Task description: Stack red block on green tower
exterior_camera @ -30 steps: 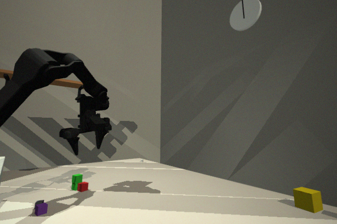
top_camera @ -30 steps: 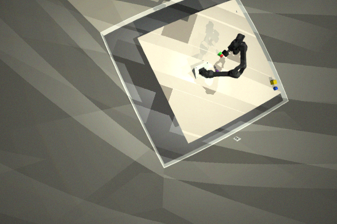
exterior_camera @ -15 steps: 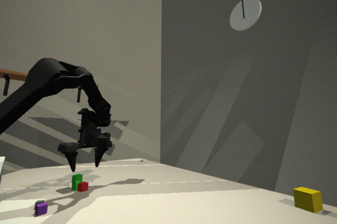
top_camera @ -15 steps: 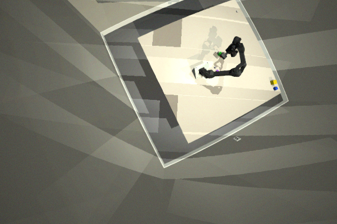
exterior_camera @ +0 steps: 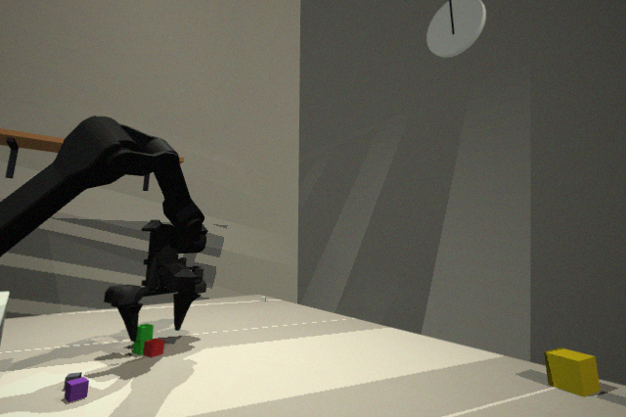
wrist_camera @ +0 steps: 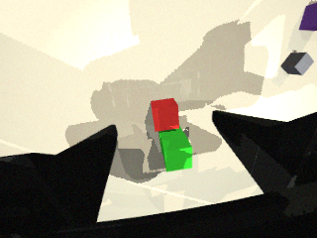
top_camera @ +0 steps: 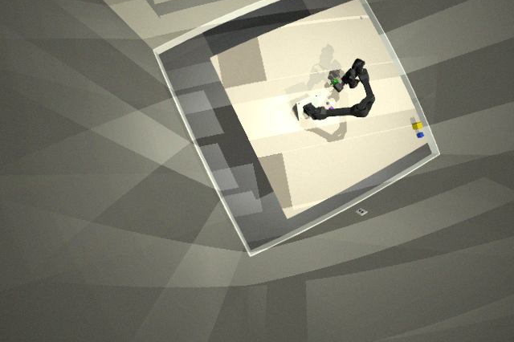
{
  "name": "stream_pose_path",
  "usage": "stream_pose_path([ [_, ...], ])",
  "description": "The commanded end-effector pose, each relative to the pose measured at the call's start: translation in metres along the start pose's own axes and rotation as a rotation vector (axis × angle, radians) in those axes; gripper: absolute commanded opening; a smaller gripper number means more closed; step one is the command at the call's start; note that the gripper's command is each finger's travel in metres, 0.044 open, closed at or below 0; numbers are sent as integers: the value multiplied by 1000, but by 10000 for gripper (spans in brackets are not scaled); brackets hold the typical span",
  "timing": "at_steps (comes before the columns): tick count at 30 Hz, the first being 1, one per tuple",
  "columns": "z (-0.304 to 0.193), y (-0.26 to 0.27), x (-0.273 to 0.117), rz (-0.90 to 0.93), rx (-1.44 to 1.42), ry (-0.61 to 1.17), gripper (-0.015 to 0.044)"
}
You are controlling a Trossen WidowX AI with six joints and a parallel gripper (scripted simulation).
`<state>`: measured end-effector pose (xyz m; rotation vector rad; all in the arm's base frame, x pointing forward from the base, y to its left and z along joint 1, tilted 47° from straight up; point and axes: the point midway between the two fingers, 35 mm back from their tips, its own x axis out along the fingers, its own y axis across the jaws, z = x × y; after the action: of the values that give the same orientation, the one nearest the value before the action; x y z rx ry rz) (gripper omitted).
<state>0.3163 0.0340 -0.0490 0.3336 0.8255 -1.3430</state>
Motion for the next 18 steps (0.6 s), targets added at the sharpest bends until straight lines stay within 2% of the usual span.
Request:
stream_pose_path([
  [1, 0, -2, 7, -5, -10, -4, 440],
  [18, 0, -2, 28, -5, -10, -6, 440],
])
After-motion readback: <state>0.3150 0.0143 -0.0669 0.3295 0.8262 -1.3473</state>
